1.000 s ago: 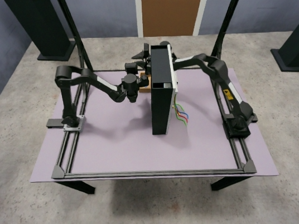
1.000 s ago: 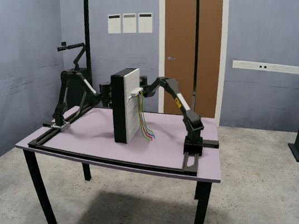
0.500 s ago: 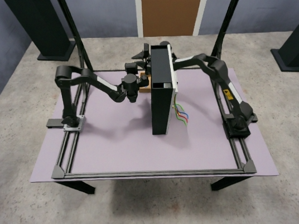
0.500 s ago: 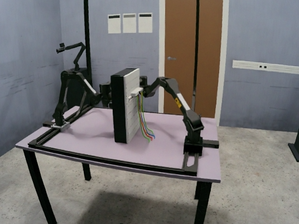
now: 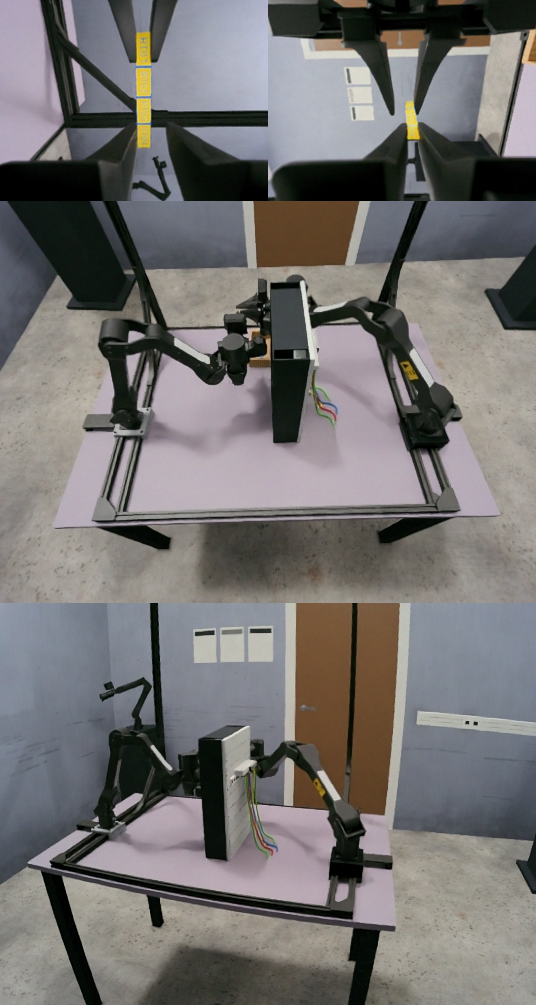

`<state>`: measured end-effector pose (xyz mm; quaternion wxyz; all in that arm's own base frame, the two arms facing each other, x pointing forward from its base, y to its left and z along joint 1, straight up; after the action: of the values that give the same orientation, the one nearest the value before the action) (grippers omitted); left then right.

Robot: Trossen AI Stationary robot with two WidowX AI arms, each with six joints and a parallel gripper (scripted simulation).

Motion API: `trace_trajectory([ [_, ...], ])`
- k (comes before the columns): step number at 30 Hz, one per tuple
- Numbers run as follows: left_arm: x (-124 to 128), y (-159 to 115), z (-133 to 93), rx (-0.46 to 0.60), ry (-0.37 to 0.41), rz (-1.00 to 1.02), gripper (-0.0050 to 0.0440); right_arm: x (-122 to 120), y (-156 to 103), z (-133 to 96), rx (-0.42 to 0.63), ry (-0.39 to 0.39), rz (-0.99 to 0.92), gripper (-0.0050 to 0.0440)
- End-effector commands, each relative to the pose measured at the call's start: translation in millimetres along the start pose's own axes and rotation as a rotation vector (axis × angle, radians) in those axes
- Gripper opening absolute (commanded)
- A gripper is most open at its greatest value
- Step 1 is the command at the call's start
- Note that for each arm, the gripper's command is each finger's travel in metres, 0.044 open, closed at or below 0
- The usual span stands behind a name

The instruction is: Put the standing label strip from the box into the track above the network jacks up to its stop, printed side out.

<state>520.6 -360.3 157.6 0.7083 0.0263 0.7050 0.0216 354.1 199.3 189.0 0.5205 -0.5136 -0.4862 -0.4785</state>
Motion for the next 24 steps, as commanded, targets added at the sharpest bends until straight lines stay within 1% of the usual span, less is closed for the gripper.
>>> trace_trajectory([
  [1, -17.6, 0.3, 1.8, 0.002, -0.026, -0.026, 0.0073, 8.7, 0.8, 0.2, -0.004, 0.004, -0.022, -0.0050],
  [8, -17.6, 0.3, 1.8, 0.002, -0.026, -0.026, 0.0027, 8.7, 0.8, 0.2, -0.004, 0.004, -0.022, -0.0050],
  [10, -17.6, 0.3, 1.8, 0.002, -0.026, -0.026, 0.0027, 8.7, 0.8, 0.2, -0.004, 0.004, -0.022, -0.0050],
  [14, -17.6, 0.3, 1.8, 0.002, -0.026, -0.026, 0.0000, 8.7, 0.8, 0.2, -0.004, 0.004, -0.022, -0.0050],
  [24, -17.6, 0.3, 1.8, 0.002, -0.026, -0.026, -0.0003, 8.7, 0.8, 0.2, -0.004, 0.004, -0.022, -0.0050],
])
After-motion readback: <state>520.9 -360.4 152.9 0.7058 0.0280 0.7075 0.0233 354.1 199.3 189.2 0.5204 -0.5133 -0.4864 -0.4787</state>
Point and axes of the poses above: on each arm, the point midway between the two fingers, 35 mm back from their tips, its own z axis out along the fingers, its own x axis across the jaws, y = z × x, the point moved 1 cm from there along -z, back along the fingers, and after that the axes turned 4 degrees about z, right-handed, at the moved point
